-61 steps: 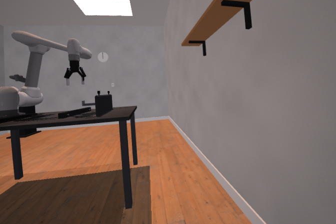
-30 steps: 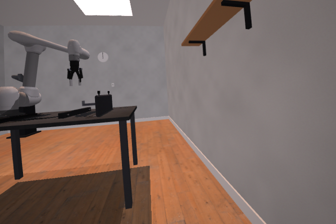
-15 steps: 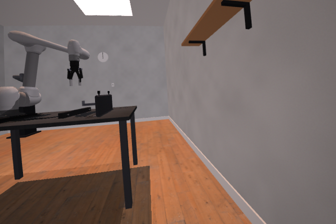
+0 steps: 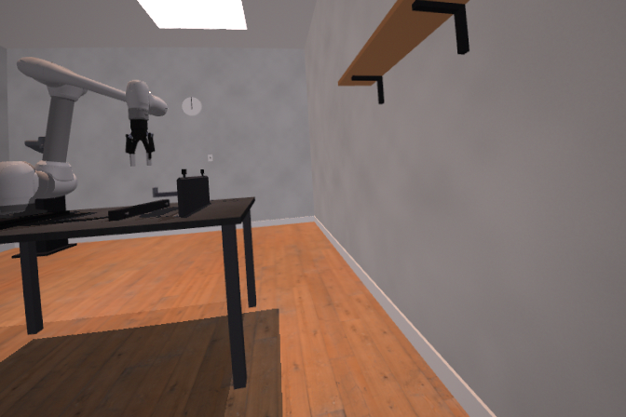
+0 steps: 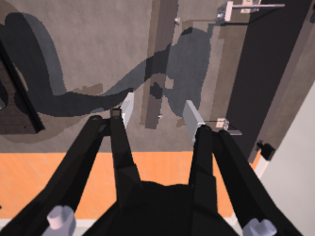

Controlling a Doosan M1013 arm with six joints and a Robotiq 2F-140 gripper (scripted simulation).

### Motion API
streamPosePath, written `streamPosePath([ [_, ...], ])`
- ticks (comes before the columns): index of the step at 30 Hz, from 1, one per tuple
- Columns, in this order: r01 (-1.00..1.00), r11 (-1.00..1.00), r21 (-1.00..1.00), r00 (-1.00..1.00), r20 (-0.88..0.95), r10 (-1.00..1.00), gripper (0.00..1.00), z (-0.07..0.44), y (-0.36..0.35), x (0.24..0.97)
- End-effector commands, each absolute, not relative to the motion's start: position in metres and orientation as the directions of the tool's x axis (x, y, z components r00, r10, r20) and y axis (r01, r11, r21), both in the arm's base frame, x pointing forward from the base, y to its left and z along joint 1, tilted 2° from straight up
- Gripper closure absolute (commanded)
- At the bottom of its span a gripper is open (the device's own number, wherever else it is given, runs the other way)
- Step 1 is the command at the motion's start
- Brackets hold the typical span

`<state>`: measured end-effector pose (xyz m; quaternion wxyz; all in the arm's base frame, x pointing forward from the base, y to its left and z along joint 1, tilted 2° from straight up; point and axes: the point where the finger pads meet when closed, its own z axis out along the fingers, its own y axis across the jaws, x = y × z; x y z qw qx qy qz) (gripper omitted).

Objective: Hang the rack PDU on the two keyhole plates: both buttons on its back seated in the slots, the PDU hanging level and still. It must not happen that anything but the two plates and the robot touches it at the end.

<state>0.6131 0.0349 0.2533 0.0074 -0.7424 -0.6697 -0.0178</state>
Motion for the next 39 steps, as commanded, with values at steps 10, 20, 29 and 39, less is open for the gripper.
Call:
streamPosePath([
  [10,0.995,-0.103,0.013,0.102,0.036,0.994,0.45,0.198,0.037,0.614],
  [20,0.995,-0.103,0.013,0.102,0.036,0.994,0.45,0.142,0.039,0.615],
  [29,0.995,-0.103,0.013,0.102,0.036,0.994,0.45,0.118,0.04,0.616],
  [39,0.995,-0.103,0.013,0.102,0.036,0.994,0.45,0.11,0.04,0.616],
])
